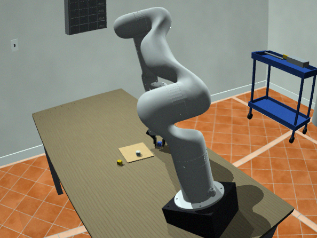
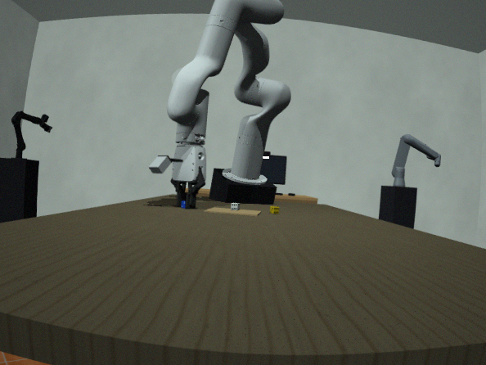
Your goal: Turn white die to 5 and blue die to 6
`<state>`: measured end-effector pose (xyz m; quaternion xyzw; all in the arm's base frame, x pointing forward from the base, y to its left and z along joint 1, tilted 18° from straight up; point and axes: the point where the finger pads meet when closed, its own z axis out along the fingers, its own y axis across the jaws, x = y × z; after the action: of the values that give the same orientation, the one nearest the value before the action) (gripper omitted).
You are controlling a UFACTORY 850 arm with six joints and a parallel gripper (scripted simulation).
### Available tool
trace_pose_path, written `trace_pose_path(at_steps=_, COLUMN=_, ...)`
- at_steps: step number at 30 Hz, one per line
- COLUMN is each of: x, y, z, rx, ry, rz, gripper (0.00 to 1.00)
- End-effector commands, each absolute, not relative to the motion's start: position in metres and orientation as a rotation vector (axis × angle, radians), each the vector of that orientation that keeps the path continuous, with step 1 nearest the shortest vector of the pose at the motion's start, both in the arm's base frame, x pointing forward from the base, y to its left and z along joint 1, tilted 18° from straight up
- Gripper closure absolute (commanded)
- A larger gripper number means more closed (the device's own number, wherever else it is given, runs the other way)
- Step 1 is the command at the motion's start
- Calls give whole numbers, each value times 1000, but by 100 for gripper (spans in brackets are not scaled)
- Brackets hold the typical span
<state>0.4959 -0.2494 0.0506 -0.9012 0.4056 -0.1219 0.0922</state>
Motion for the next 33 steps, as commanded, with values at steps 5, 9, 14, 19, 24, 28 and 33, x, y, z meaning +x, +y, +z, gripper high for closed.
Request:
trace_pose_path(at_steps=5, x=497, y=-250, z=51, rx=-2676, ry=1204, rz=-365, gripper=64)
trace_pose_path(at_steps=9, x=497, y=-250, z=51, rx=-2676, ry=1204, rz=-365, gripper=64)
trace_pose_path(at_steps=14, x=497, y=-250, z=51, rx=-2676, ry=1204, rz=-365, gripper=64)
trace_pose_path(at_steps=19, x=497, y=-250, z=51, rx=-2676, ry=1204, rz=-365, gripper=64)
trace_pose_path(at_steps=24, x=497, y=-250, z=51, rx=-2676, ry=1204, rz=-365, gripper=64)
trace_pose_path(at_steps=28, x=497, y=-250, z=51, rx=-2676, ry=1204, rz=-365, gripper=64)
trace_pose_path(at_steps=33, x=497, y=-250, z=51, rx=-2676, ry=1204, rz=-365, gripper=85)
